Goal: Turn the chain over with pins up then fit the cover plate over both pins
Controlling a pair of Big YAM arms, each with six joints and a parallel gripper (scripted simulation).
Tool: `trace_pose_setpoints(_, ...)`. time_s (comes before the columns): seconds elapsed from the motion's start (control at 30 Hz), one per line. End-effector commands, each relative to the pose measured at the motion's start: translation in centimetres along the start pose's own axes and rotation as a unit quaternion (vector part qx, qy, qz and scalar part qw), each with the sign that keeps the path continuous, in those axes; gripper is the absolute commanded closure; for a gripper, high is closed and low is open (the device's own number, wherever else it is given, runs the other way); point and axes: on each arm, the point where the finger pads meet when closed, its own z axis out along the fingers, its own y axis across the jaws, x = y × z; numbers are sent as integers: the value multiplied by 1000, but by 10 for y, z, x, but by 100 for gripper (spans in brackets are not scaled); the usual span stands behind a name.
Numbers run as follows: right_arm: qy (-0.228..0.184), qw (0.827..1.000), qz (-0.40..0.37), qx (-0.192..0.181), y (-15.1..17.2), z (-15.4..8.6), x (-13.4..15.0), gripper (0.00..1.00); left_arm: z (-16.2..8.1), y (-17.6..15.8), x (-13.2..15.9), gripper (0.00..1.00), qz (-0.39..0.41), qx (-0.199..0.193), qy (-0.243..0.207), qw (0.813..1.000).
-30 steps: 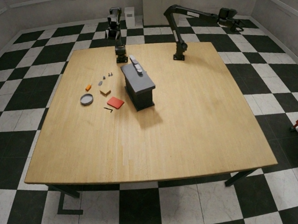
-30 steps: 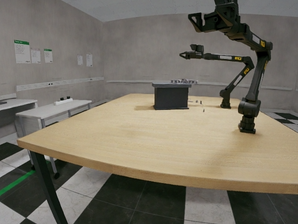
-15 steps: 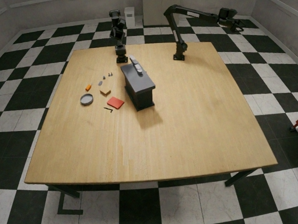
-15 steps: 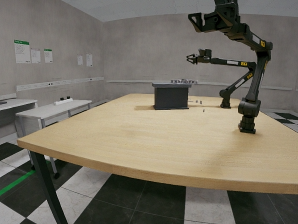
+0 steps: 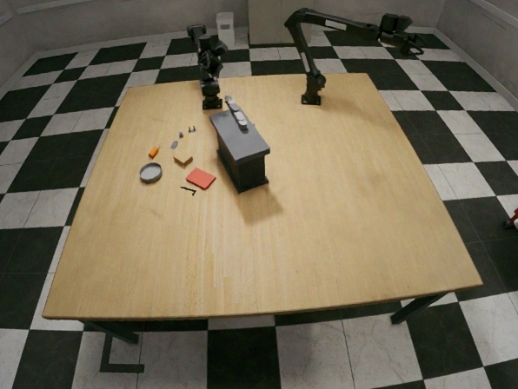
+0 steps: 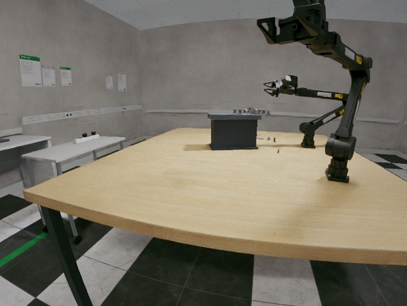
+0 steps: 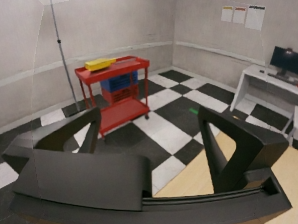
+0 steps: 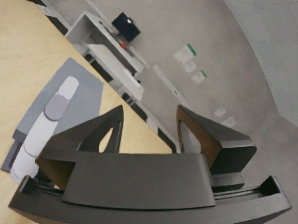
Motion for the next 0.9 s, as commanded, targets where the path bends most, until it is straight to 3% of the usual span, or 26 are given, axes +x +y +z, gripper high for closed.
trace_pose_setpoints(0.0, -21, 998, -49, 17, -8, -6, -14, 47, -5, -3, -40, 0, -1, 2, -39, 999)
trace_pose_setpoints(0.53, -56, 977, -204, 13, 50, -54, 7, 47, -5, -3, -40, 0, -1, 2, -39, 999)
trace_pose_setpoints(0.87, -82, 947, -309, 20, 91, -81, 26, 47, -5, -3, -40, 0, -1, 2, -39, 999)
